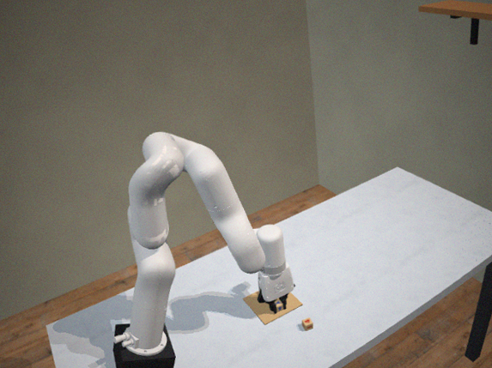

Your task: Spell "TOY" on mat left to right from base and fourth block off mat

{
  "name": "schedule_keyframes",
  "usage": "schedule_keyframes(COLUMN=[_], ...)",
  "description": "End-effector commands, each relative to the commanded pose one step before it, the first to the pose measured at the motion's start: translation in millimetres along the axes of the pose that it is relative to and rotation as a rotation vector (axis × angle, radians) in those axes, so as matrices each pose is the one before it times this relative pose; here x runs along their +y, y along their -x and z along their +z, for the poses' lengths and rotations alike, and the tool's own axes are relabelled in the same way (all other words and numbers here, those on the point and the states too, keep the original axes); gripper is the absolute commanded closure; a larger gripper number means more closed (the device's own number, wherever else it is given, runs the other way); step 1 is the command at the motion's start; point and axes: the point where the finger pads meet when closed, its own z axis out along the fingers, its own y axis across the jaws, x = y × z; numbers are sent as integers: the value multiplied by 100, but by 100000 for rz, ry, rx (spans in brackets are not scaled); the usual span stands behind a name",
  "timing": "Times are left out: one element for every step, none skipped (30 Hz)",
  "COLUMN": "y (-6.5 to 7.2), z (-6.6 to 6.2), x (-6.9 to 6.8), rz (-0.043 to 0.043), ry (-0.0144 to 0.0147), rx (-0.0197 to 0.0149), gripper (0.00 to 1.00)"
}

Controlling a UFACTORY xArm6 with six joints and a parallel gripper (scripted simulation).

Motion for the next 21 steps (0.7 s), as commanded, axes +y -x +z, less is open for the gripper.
schedule_keyframes(y=[10, 0, 0, 0, 0, 0, 0, 0, 0, 0, 0, 0, 0, 0, 0, 0, 0, 0, 0, 0, 0], z=[-73, 0, 0, 0, 0, 0, 0, 0, 0, 0, 0, 0, 0, 0, 0, 0, 0, 0, 0, 0, 0], x=[126, 0, 0, 0, 0, 0, 0, 0, 0, 0, 0, 0, 0, 0, 0, 0, 0, 0, 0, 0, 0], rz=[-4, 0, 0, 0, 0, 0, 0, 0, 0, 0, 0, 0, 0, 0, 0, 0, 0, 0, 0, 0, 0], ry=[306, 0, 0, 0, 0, 0, 0, 0, 0, 0, 0, 0, 0, 0, 0, 0, 0, 0, 0, 0, 0], rx=[-28, 0, 0, 0, 0, 0, 0, 0, 0, 0, 0, 0, 0, 0, 0, 0, 0, 0, 0, 0, 0], gripper=[79, 79, 79, 79, 74, 74, 74, 70, 70, 70, 66, 66, 66, 66, 66, 62, 62, 62, 58, 58, 58])
